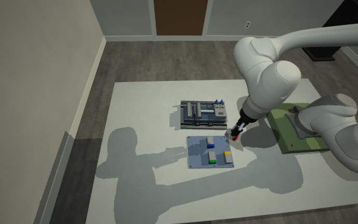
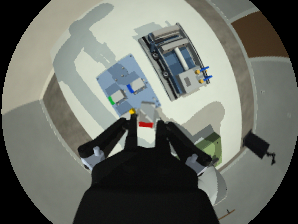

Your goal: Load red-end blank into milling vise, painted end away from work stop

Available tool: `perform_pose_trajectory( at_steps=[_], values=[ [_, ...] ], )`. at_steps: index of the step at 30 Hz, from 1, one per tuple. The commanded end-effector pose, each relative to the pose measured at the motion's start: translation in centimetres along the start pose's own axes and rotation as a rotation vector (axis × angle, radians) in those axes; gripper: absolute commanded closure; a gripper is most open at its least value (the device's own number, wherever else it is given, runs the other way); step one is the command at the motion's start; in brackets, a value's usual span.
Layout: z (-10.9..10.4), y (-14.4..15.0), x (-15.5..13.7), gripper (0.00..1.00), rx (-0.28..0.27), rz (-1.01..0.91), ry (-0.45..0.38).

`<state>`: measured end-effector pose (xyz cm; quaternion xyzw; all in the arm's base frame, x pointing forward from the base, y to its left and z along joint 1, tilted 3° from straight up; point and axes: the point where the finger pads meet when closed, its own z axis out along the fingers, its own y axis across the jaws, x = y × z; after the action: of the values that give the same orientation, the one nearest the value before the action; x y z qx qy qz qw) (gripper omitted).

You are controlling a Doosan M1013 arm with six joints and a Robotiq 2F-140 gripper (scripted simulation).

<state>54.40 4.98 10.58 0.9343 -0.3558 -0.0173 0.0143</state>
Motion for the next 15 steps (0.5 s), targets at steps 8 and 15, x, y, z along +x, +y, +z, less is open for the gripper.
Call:
perform_pose_trajectory(
  at_steps=[8,15],
  values=[
    [-0.01,0.00,0.00,1.00,0.001,-0.085,-0.001],
    [-0.01,0.00,0.00,1.00,0.001,-0.147,-0.001]
  ],
)
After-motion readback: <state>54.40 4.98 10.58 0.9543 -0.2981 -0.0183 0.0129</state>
